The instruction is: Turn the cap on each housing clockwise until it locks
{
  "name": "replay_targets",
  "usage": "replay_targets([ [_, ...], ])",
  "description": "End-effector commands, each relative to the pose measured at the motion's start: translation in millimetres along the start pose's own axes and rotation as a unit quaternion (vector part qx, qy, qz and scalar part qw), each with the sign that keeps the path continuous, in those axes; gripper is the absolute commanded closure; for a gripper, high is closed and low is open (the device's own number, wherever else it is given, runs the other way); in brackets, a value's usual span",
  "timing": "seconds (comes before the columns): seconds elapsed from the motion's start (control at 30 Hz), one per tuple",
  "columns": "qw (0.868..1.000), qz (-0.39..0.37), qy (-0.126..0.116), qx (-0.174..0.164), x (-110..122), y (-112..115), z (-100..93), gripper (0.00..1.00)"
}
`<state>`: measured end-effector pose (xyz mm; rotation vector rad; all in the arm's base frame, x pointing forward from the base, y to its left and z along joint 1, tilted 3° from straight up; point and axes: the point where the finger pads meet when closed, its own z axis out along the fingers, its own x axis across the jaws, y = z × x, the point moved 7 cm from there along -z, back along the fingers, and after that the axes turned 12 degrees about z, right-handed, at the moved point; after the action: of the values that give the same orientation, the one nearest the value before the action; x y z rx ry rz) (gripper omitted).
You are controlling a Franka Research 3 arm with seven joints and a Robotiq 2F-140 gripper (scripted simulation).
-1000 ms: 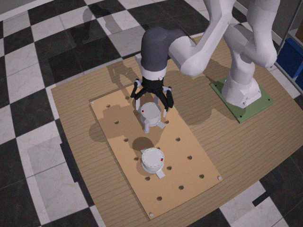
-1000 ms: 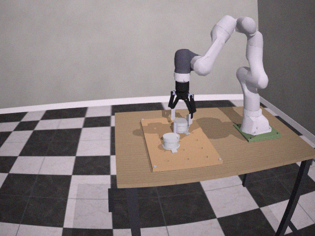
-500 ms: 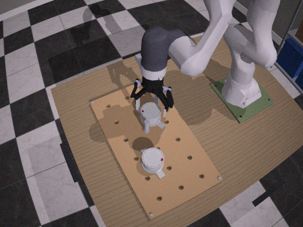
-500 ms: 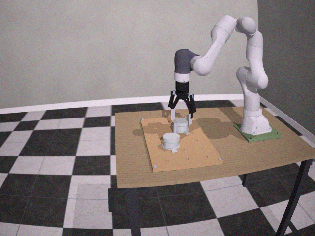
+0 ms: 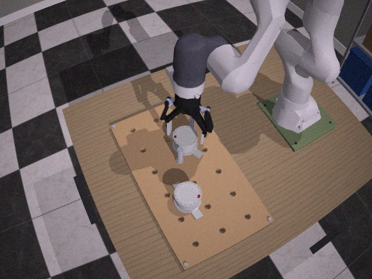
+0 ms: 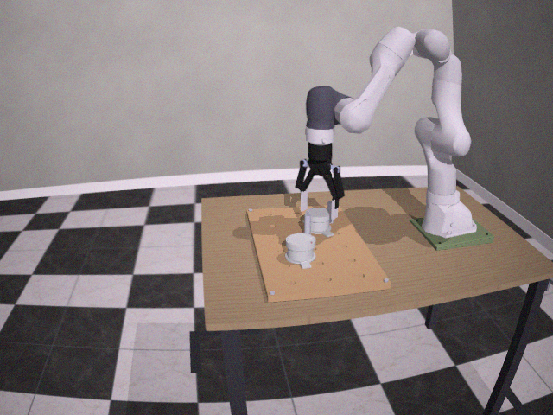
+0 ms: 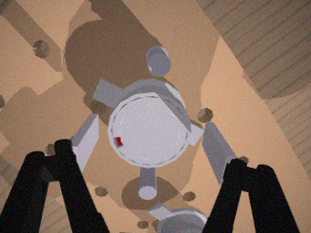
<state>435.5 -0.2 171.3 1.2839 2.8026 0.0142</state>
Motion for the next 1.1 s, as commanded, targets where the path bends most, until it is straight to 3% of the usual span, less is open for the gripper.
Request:
replay_targets([
  [0.0,1.000,0.000,0.000,0.001,1,-1,-1.1,0.22],
  [0.4,1.000,0.000,0.000,0.001,1,-1,-10.6,0.22],
  [1.07,1.000,0.000,0.000,0.001,1,0,-45.7,0.22],
])
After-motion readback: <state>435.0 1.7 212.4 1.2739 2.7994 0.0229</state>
